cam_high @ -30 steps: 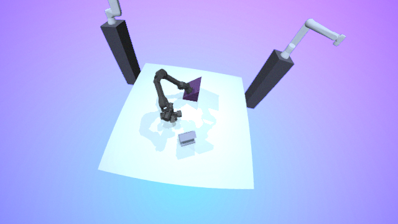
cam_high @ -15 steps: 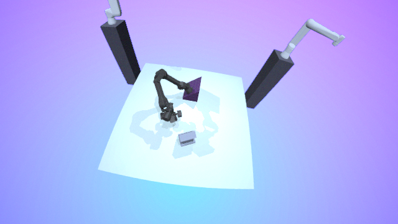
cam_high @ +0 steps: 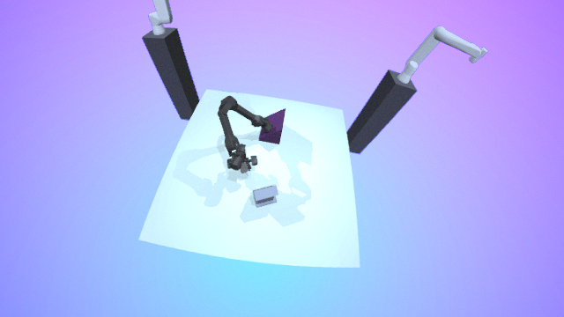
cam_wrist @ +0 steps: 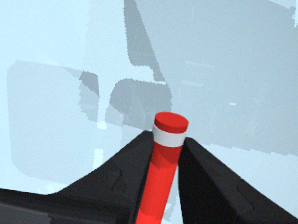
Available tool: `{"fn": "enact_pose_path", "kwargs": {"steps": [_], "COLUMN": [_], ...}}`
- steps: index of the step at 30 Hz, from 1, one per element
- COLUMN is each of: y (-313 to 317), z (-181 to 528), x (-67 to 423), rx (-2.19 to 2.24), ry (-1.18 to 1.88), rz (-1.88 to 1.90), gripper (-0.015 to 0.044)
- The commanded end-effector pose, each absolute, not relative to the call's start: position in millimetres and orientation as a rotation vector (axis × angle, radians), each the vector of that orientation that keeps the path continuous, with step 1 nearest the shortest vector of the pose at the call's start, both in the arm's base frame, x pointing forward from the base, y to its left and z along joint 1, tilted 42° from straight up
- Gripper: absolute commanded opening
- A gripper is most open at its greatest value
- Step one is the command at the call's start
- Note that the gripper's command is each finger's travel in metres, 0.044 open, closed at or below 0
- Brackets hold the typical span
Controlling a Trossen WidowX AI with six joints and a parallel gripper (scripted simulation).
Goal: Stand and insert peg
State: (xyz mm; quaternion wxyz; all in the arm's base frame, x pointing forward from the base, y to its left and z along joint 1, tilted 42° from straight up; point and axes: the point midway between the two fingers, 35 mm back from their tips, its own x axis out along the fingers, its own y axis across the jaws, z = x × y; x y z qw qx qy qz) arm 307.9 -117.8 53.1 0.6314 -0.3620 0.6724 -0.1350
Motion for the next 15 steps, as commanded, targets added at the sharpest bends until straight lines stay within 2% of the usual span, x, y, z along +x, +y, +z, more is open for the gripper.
{"fn": "enact_pose_path", "kwargs": {"steps": [1,15], "y": [-116.3,-112.6], "z": [56.0,62.8], "x": [305.7,300.3], "rx": [-0.830,-0.833], "ry": [1.503,1.388], "rz": [-0.289,-0.233], "gripper": [0.0049,0.0049]}}
